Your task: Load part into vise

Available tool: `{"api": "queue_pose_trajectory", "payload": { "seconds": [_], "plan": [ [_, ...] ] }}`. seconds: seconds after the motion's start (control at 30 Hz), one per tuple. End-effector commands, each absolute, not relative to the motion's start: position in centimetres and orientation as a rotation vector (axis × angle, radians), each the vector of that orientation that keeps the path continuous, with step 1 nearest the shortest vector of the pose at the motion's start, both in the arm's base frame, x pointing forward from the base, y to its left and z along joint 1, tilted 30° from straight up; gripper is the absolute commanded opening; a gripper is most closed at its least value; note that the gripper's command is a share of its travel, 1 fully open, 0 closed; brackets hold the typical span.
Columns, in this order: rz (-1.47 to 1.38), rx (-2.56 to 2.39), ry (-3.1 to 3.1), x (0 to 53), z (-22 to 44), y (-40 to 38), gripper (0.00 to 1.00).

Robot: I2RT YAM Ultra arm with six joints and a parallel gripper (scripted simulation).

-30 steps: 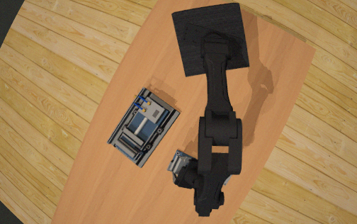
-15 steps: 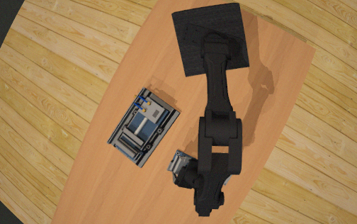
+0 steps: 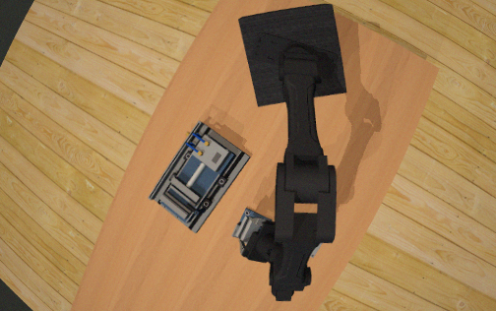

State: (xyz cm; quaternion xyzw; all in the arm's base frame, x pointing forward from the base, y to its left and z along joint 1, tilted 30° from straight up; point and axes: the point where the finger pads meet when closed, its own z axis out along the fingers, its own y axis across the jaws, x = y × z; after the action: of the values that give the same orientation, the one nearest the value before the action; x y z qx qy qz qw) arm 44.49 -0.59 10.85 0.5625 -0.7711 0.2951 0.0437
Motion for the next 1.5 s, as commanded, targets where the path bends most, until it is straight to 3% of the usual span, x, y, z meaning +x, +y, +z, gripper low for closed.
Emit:
{"api": "queue_pose_trajectory", "payload": {
  "seconds": [0.0,1.47],
  "plan": [
    [0.955,1.696,-2.357,44.8,12.5,-0.9,0.00],
    [0.953,1.695,-2.356,46.1,12.2,-0.5,0.00]
  ]
}}
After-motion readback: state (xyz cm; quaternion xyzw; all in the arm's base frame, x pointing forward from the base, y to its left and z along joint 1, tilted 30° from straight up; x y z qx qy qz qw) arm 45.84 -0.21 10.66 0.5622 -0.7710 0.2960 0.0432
